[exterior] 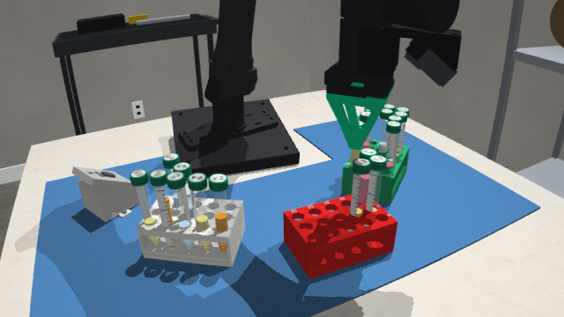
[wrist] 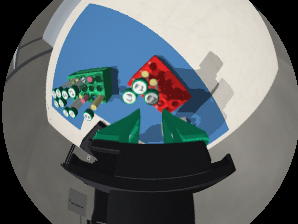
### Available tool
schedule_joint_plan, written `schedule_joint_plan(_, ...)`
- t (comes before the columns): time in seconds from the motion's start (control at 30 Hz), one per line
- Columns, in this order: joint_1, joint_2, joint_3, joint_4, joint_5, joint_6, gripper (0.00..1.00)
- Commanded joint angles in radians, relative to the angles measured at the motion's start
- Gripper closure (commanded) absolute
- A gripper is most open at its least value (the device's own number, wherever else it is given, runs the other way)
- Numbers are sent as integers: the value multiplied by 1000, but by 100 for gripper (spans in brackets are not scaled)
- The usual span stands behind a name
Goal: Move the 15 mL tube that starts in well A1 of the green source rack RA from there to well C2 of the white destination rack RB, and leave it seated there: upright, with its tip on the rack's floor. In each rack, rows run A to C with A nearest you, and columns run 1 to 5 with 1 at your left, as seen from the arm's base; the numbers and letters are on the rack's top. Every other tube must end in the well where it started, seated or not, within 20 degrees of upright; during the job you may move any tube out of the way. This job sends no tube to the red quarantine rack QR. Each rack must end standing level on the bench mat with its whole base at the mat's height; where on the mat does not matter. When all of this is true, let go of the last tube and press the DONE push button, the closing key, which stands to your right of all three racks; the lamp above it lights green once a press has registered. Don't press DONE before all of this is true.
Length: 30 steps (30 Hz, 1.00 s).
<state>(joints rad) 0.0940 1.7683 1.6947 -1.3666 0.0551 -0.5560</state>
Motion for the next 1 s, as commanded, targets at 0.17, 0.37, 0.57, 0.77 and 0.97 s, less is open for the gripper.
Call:
schedule_joint_plan(0.17, -2, -6, -40, 69, -2, -2, 70)
schedule_joint_plan(0.37, -2, -4, -55, 86, -2, -3, 70)
schedule_joint_plan(0.57, -3, -8, -66, 93, -2, -4, 70)
schedule_joint_plan(0.77, -3, -11, -76, 100, -2, -4, 70)
schedule_joint_plan(0.97, -3, -13, -82, 104, -2, -4, 70)
